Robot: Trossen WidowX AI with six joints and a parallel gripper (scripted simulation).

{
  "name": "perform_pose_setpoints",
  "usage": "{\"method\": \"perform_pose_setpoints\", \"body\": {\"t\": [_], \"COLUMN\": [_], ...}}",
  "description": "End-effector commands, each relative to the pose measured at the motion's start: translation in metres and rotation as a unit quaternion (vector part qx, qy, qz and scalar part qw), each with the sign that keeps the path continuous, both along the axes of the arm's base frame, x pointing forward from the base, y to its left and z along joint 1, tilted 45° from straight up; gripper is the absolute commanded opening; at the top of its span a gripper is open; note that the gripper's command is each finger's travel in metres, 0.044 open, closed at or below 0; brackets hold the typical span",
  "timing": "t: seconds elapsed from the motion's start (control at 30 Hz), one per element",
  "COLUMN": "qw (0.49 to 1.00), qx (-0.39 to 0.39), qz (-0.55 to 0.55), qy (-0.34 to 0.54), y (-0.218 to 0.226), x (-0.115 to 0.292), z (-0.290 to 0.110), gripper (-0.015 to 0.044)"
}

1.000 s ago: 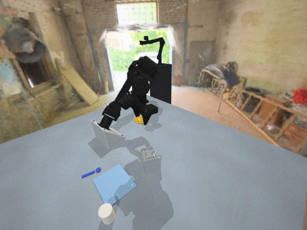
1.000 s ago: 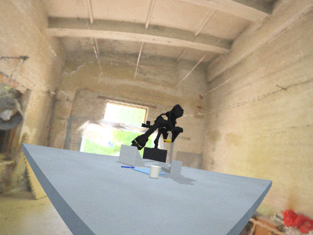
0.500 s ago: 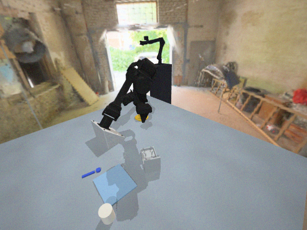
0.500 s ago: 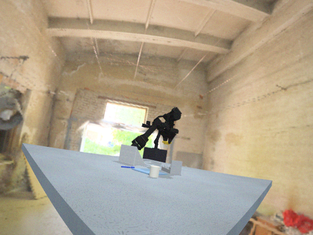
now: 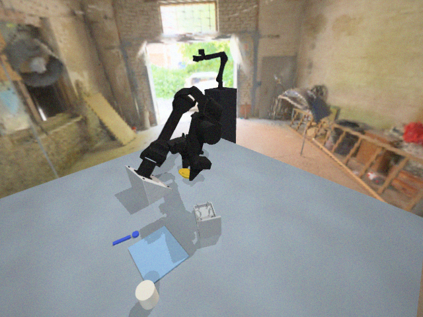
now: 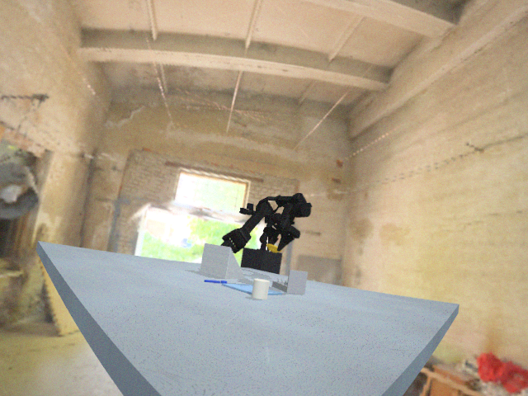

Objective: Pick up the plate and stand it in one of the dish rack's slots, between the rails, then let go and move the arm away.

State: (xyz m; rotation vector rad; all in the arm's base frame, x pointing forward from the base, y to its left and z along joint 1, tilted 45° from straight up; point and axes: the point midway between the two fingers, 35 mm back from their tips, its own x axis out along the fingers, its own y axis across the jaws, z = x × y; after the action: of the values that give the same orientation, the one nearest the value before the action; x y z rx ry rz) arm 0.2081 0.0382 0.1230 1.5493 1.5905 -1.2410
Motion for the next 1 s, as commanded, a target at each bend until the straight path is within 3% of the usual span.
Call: {"method": "perform_pose_setpoints", "body": {"t": [0.0, 0.97], "qw": [0.999, 0.915], "qx": [-0.037, -0.291], "qz": [0.027, 0.215], "qy": [-0.012, -0.181], "y": [0.000, 0.013], "x": [-0.001, 0.014], "z": [-0.010, -0.063], "gripper": [0.0000, 0.0000]}}
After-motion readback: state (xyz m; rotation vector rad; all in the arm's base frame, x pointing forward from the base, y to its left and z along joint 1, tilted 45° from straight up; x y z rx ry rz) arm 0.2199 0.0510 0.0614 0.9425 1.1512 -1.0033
